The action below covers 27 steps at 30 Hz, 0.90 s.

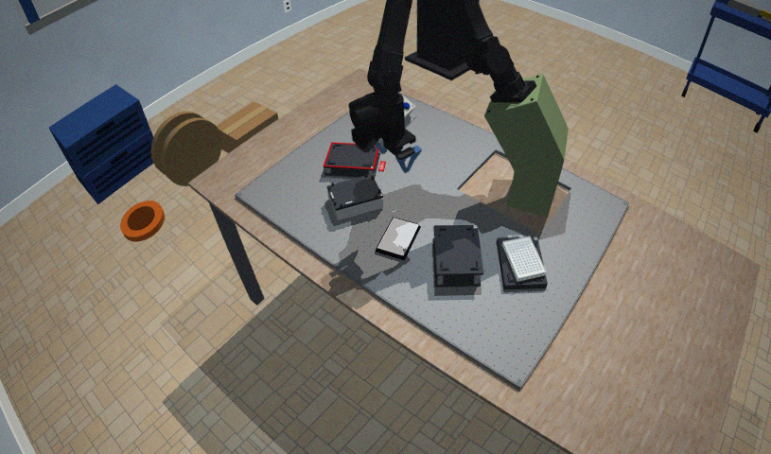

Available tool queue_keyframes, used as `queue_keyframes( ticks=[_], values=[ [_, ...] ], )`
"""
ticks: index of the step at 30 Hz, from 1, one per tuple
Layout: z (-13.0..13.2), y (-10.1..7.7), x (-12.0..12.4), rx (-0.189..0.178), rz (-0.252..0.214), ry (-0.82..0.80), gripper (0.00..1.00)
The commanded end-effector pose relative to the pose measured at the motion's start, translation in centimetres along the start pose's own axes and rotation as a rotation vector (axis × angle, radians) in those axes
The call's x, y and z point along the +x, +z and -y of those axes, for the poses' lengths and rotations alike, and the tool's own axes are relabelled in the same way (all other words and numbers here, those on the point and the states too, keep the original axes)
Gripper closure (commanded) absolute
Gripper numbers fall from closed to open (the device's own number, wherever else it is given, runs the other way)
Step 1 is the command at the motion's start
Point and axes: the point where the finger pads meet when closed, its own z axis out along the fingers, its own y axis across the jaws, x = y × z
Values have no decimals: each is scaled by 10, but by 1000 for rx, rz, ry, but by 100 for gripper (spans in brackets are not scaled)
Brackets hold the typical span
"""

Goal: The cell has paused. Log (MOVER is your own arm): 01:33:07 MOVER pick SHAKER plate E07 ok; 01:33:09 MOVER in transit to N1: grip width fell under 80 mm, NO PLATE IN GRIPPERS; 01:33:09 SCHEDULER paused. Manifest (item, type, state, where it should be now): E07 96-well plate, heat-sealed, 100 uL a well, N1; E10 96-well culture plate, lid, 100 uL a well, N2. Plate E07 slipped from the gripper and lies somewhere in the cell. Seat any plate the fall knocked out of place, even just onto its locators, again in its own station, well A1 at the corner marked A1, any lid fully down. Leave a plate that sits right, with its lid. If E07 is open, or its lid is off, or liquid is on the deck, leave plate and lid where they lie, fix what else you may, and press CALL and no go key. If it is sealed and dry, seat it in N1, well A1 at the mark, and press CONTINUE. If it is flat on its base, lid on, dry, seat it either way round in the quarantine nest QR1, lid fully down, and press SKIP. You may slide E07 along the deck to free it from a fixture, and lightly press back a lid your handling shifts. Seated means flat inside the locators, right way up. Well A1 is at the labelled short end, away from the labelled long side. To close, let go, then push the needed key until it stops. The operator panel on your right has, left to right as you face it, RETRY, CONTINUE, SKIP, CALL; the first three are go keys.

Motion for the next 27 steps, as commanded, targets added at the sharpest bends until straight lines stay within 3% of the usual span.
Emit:
queue_keyframes(
  ticks=[1,10,15,17,19,21,22,27],
  values=[
    [-7,-10,-2,8,56,-101,0],
    [-22,-8,31,20,62,-259,0],
    [-32,-6,54,19,61,-260,0],
    [-29,-3,53,17,44,-243,0],
    [-29,-10,39,23,84,-245,0],
    [-29,-10,39,23,84,-245,0],
    [-29,-3,53,17,44,-243,0],
    [-32,-6,52,22,62,-357,0]
  ],
)
